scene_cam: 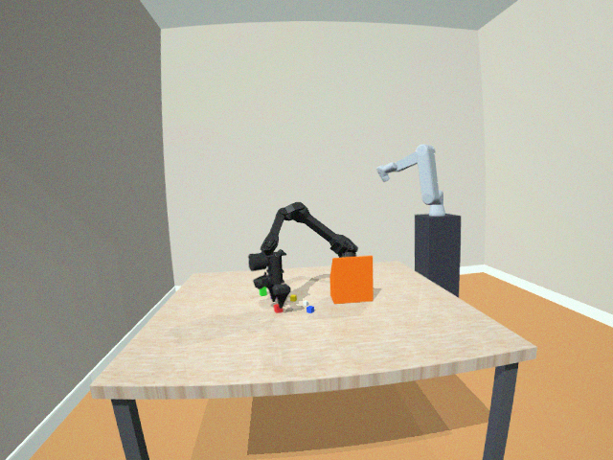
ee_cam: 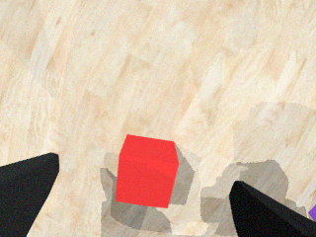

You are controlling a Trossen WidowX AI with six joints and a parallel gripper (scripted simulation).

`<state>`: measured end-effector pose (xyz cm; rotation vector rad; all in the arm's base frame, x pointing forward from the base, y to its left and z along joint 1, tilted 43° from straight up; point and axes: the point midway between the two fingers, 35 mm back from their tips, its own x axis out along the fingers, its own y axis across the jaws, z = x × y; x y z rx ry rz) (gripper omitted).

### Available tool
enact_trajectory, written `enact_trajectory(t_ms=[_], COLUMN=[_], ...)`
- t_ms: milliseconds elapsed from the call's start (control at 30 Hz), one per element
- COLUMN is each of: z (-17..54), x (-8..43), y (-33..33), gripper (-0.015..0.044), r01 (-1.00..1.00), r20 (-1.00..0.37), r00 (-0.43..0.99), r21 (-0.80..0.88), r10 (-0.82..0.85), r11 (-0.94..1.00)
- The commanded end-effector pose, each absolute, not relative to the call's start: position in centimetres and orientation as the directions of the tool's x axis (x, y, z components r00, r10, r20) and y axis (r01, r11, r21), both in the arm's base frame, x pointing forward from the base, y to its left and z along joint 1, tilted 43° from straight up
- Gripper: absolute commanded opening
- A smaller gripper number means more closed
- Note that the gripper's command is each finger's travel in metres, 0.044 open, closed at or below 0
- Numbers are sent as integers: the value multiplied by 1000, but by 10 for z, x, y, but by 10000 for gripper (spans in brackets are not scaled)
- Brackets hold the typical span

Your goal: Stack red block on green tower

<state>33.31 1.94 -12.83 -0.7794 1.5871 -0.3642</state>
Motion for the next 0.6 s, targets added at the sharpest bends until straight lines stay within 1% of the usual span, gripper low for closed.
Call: enact_trajectory(t_ms=[0, 567], z=[-135, -145], x=[330, 329], y=[13, 3], gripper=[440, 440], r01=[-280, -280], r20=[-741, -741], r00=[-9, -10], r21=[-642, -643], r10=[-671, -672], r11=[714, 713])
